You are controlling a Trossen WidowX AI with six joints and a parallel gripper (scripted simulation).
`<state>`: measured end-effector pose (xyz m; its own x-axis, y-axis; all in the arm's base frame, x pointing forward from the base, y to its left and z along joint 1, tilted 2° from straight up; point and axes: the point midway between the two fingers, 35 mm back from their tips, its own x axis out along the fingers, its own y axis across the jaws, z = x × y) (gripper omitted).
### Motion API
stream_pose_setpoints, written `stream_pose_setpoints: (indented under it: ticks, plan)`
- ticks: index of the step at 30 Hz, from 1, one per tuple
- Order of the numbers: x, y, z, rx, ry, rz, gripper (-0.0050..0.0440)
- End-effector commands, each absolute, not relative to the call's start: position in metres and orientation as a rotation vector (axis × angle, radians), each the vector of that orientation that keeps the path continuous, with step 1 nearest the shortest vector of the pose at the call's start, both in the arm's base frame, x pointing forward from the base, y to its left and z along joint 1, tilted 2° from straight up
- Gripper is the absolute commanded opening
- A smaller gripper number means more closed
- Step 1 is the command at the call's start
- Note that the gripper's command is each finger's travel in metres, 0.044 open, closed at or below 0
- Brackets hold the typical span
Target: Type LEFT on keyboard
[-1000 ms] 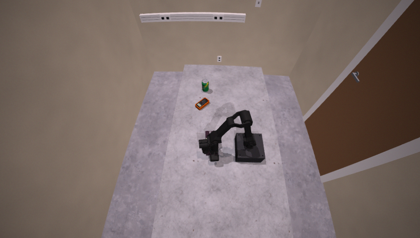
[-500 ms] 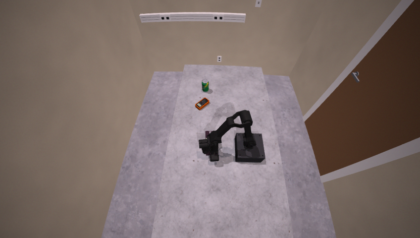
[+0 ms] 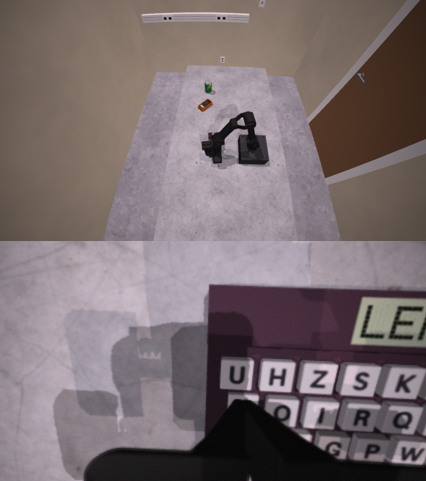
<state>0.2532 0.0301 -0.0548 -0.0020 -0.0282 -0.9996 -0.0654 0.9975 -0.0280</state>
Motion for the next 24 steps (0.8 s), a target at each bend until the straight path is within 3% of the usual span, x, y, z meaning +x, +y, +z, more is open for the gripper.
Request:
stream_pose_setpoints:
  ticks: [1, 16, 24]
  plan:
    - [0.255, 0.029, -0.053, -0.073, 1.561, 0.025, -0.005]
    - [0.261, 0.032, -0.013, -0.072, 1.536, 0.024, -0.005]
    - [0.227, -0.015, -0.021, -0.078, 1.554, 0.022, -0.005]
